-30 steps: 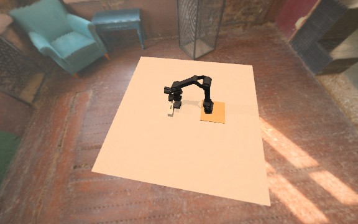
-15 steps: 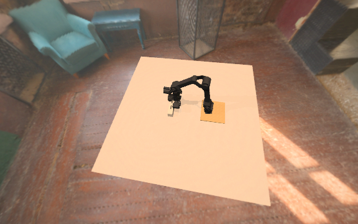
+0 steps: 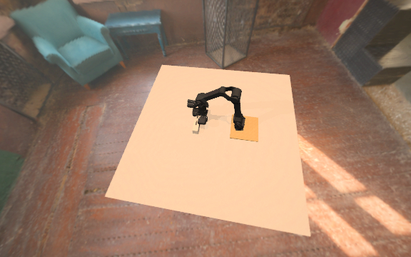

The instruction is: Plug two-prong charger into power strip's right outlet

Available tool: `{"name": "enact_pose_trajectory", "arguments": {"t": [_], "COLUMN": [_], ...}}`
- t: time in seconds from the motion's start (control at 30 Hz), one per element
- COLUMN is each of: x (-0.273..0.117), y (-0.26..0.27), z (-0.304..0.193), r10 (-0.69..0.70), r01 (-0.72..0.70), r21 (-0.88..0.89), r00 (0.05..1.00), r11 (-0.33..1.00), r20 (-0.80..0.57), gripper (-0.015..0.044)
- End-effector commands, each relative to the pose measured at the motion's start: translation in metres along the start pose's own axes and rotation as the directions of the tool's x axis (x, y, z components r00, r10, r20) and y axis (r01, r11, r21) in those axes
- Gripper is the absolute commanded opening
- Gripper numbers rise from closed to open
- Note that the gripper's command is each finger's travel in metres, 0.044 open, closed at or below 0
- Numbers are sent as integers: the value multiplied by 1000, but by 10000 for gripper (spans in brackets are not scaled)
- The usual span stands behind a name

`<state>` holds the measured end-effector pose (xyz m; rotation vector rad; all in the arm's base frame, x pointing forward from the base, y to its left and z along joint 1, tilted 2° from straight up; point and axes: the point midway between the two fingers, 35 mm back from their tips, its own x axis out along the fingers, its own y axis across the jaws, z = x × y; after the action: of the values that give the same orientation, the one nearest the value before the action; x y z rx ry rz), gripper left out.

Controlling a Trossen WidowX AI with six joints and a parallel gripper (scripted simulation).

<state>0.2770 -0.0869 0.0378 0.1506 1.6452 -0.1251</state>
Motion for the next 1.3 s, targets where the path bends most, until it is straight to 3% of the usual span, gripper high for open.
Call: {"name": "enact_pose_trajectory", "arguments": {"t": [0.0,1.27], "x": [0,-2], "y": [-1,-1], "z": [6,18], "r10": [-4,-4], "r01": [4,4], "r21": [2,2], "r00": [1000,1000], "r11": [1000,1000], "r20": [10,11], "gripper": [0,0]}}
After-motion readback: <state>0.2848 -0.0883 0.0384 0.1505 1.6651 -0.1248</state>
